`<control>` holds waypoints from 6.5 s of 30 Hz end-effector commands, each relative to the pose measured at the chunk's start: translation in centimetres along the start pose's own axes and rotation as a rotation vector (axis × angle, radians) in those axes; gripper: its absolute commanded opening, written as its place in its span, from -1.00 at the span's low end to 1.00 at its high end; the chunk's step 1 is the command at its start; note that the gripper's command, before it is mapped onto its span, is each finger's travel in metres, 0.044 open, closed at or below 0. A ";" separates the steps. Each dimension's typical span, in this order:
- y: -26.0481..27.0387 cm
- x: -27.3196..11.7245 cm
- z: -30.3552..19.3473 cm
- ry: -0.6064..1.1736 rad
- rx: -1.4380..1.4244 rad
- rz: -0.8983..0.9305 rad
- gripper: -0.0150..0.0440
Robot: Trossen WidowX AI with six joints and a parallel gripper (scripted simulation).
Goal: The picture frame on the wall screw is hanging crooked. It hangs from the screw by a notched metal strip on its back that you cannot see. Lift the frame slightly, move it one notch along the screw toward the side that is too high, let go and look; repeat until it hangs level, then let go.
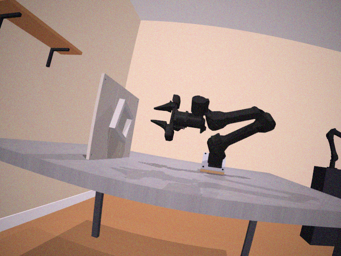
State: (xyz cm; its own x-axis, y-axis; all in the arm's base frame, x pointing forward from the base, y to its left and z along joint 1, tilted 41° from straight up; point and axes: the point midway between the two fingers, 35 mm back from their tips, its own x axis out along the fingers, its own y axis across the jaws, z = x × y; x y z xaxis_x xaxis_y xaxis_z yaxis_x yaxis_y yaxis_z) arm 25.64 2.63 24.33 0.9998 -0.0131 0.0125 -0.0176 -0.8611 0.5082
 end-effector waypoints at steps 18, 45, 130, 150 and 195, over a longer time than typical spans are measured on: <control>0.1 7.7 0.0 0.004 -0.004 0.005 0.39; 0.2 9.8 -0.1 0.005 -0.004 0.006 0.39; 0.4 11.7 0.0 0.006 -0.004 0.006 -0.49; 1.0 11.7 0.0 0.005 -0.005 0.006 -0.49; 1.4 11.7 0.0 0.005 -0.005 0.006 -0.49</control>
State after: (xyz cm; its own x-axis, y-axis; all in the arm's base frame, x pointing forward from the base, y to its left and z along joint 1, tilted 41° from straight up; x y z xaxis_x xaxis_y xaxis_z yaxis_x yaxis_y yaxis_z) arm 37.26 1.60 24.78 1.0000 -0.0022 0.0071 -0.0055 -0.8597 0.5108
